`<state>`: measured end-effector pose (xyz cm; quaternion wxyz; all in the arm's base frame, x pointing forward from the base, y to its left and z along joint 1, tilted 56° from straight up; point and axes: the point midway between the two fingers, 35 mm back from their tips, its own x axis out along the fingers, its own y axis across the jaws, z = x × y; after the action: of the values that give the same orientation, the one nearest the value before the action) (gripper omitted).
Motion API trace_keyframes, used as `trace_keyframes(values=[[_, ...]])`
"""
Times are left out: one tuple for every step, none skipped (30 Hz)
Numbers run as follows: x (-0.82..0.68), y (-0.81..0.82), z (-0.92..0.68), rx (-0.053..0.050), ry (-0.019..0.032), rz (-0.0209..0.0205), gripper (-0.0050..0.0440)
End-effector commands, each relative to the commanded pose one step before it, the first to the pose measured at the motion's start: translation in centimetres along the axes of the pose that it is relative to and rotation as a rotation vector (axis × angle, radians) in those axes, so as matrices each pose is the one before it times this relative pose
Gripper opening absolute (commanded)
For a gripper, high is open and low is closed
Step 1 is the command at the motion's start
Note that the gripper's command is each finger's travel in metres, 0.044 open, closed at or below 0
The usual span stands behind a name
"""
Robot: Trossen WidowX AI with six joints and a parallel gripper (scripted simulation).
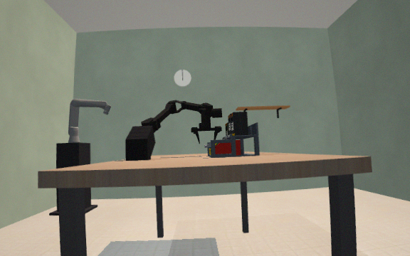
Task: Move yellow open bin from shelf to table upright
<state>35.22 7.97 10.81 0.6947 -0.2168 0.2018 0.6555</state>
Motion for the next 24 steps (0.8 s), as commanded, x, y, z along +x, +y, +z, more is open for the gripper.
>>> trace_keyframes(values=[[-0.308,-0.153,0.318,-0.0117,0.00118,-0.01006,0.0425],[0.000,0.000,0.000,0.0000,0.00000,0.00000,0.0425],[0.000,0.000,0.000,0.0000,0.00000,0.00000,0.0425],[0.000,0.000,0.000,0.0000,0.00000,0.00000,0.0425],[0.000,0.000,0.000,0.0000,0.00000,0.00000,0.0425],[0.000,0.000,0.000,0.0000,0.00000,0.00000,0.0425],[0.000,0.000,0.000,0.0000,0.00000,0.00000,0.0425],[0.000,0.000,0.000,0.0000,0.00000,0.00000,0.0425],[0.000,0.000,0.000,0.0000,0.00000,0.00000,0.0425],[0.000,0.000,0.000,0.0000,0.00000,0.00000,0.0425],[0.000,0.000,0.000,0.0000,0.00000,0.00000,0.0425],[0.000,0.000,0.000,0.0000,0.00000,0.00000,0.0425],[0.000,0.000,0.000,0.0000,0.00000,0.00000,0.0425],[0.000,0.000,0.000,0.0000,0.00000,0.00000,0.0425],[0.000,0.000,0.000,0.0000,0.00000,0.00000,0.0425],[0.000,0.000,0.000,0.0000,0.00000,0.00000,0.0425],[0.692,-0.576,-0.007,0.0000,-0.00012,-0.03450,0.0425],[0.711,-0.552,-0.008,0.0000,-0.00012,-0.03450,0.0425],[0.730,-0.527,-0.008,0.0000,-0.00012,-0.03450,0.0425],[0.747,-0.501,-0.008,0.0000,-0.00012,-0.03450,0.0425],[0.764,-0.475,-0.008,0.0000,-0.00012,-0.03450,0.0425],[0.000,0.000,0.000,0.0000,0.00000,0.00000,0.0425],[0.000,0.000,0.000,0.0000,0.00000,0.00000,0.0425],[0.000,0.000,0.000,0.0000,0.00000,0.00000,0.0425]])
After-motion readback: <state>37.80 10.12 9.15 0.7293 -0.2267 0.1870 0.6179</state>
